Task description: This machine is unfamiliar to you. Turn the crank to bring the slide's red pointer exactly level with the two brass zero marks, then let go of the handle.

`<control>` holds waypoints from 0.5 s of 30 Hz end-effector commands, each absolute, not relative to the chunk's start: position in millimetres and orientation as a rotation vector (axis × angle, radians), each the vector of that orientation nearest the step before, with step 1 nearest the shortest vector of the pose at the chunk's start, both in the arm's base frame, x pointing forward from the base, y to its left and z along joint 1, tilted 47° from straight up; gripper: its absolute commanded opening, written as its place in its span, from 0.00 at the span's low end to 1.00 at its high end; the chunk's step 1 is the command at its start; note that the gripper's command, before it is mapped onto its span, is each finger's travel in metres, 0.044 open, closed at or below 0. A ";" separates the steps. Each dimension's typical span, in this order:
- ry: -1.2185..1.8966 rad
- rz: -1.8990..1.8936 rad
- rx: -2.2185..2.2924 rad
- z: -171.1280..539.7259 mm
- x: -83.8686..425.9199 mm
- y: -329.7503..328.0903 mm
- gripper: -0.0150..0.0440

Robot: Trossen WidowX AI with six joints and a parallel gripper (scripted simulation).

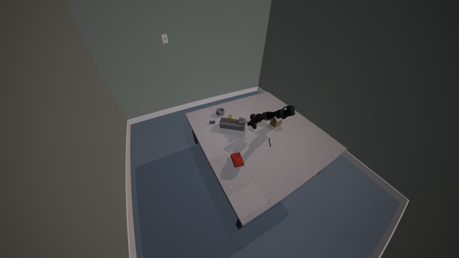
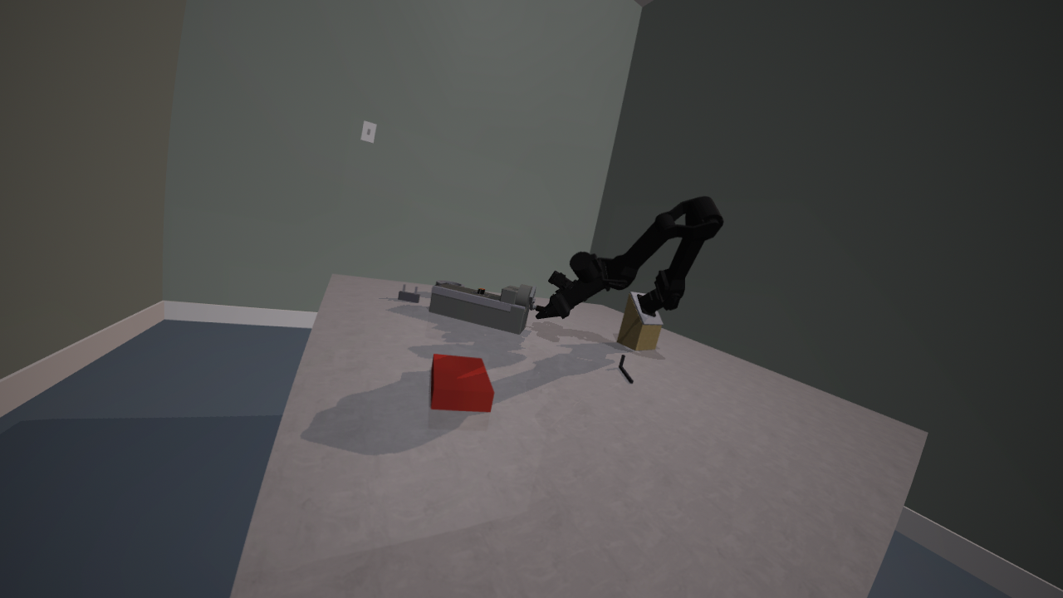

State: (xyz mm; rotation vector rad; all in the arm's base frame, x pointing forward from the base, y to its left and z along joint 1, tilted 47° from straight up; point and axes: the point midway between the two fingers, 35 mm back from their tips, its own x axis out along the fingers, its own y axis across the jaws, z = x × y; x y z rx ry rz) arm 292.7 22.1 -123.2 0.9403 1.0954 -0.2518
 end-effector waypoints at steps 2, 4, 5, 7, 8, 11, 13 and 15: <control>1.102 -0.239 0.942 -124.0 296.4 31.6 0.25; 1.102 -0.239 0.942 -123.6 297.4 33.3 0.25; 1.102 -0.239 0.942 -123.4 297.9 34.1 0.25; 1.102 -0.239 0.943 -122.7 299.2 36.1 0.25; 1.102 -0.239 0.943 -122.4 299.7 36.7 0.25; 1.102 -0.239 0.943 -122.0 299.9 36.7 0.25; 1.102 -0.239 0.943 -121.7 300.0 36.5 0.25; 1.102 -0.239 0.943 -121.6 300.1 36.4 0.25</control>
